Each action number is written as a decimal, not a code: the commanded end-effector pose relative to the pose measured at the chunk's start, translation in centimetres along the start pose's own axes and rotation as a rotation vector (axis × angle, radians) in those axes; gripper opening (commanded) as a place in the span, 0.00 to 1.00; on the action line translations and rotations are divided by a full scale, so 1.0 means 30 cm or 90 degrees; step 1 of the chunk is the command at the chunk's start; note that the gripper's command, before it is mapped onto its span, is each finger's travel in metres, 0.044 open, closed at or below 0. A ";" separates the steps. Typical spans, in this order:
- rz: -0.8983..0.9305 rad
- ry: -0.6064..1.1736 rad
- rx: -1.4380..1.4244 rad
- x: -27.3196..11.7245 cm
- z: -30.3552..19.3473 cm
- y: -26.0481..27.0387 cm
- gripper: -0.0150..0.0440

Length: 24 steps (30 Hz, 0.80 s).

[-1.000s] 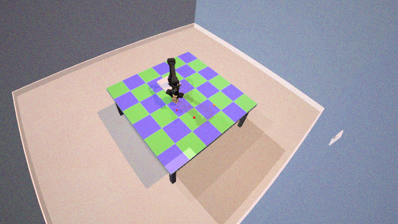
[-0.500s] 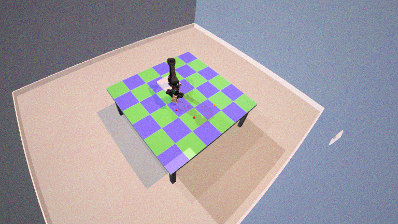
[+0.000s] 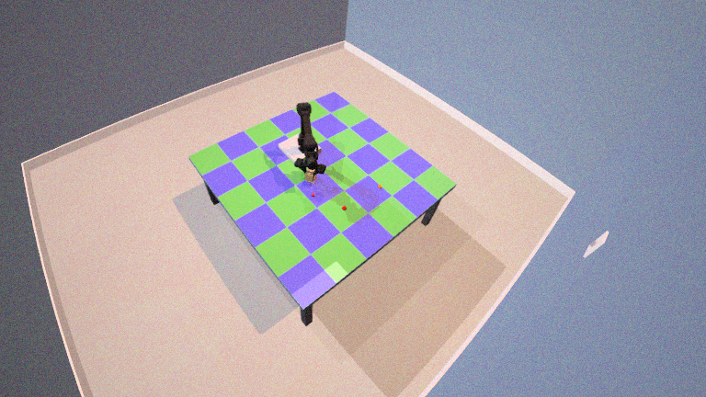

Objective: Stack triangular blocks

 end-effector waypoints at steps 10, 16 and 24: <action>-0.001 -0.004 -0.001 0.030 0.014 0.002 0.25; -0.001 -0.004 -0.001 0.043 0.019 0.002 0.25; -0.002 -0.004 -0.001 0.059 0.026 0.003 0.25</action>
Point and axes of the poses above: the point midway between the two fingers, 35 mm back from their tips, its own x axis out along the fingers, its own y axis across the jaws, z = x × y, the point moved 7 cm from there along -x, back along the fingers, and after that the axes turned 7 degrees about x, right-handed, at the moved point
